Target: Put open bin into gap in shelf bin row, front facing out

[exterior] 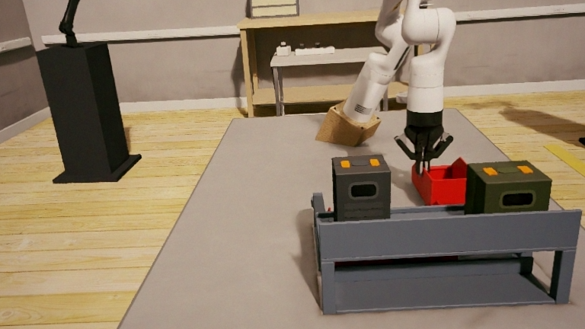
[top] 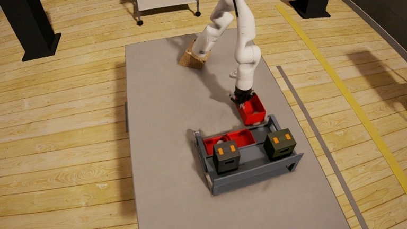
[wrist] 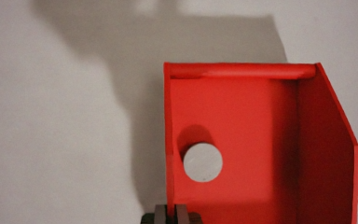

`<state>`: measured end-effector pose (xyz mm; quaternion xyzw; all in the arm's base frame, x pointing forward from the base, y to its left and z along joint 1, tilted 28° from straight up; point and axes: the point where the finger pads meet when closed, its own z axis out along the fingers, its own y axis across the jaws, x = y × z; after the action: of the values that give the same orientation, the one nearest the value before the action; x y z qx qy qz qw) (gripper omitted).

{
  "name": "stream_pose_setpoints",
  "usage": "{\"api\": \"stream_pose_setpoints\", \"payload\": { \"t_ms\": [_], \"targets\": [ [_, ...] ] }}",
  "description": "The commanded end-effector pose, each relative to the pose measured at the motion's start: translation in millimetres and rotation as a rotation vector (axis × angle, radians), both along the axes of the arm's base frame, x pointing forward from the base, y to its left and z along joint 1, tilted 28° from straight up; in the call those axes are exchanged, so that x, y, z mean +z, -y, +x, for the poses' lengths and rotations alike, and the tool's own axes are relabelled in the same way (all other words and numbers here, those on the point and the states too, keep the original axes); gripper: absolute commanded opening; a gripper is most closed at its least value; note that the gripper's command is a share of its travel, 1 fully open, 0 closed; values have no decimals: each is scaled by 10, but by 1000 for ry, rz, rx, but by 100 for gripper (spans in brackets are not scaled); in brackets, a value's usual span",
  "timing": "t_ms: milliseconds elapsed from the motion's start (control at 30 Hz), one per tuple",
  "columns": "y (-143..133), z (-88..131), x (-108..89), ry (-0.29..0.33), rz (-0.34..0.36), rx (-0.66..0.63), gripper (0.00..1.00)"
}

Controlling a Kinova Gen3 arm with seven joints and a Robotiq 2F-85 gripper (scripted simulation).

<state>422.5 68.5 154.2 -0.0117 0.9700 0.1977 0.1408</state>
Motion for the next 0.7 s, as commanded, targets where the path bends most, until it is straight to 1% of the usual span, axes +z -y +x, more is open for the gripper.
{"api": "stream_pose_setpoints", "payload": {
  "t_ms": [0, 267, 433, 667],
  "targets": [
    [0, 6, -4, 3, -1, -2, 10],
    [0, 6, -4, 3, -1, -2, 10],
    [-36, -21, -98, 3, -1, -1, 10],
    [-36, -21, -98, 3, -1, -1, 10]
  ]
}}
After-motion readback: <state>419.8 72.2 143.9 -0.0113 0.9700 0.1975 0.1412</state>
